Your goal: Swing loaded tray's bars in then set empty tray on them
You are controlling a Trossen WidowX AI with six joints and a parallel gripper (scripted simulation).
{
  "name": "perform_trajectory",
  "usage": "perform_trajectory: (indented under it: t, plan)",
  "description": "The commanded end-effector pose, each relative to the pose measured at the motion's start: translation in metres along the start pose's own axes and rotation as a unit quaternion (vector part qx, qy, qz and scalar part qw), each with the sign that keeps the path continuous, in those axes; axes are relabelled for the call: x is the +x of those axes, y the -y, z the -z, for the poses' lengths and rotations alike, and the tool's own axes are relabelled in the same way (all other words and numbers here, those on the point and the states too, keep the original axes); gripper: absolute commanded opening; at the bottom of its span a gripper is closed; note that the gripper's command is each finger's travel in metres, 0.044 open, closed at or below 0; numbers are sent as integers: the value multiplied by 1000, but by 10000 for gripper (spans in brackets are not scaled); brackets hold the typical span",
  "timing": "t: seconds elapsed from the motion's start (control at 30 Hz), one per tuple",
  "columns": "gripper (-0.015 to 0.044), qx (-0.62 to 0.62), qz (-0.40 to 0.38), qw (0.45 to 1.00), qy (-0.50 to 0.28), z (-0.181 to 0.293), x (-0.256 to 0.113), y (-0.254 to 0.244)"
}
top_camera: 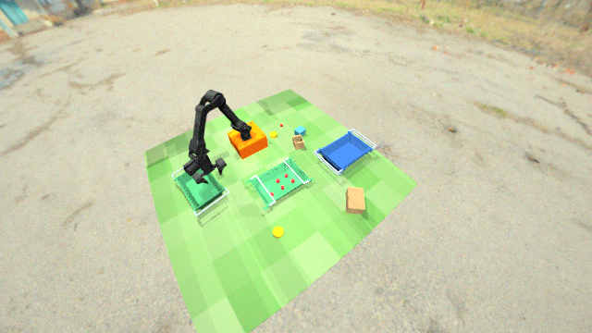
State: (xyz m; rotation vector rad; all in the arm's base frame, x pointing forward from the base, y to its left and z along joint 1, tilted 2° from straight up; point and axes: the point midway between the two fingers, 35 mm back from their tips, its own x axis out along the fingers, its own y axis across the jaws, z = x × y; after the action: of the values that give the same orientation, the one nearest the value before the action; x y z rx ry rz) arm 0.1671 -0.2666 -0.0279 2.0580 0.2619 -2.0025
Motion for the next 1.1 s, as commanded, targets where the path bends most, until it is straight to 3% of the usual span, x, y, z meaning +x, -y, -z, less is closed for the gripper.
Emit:
perform_trajectory:
  t: [0.0, 0.27, 1.07]
  plan:
    - [352, 2, 0, 1000, -1, 0, 1, 0]
    - [235, 2, 0, 1000, -1, 0, 1, 0]
    - [75, 2, 0, 1000, -1, 0, 1, 0]
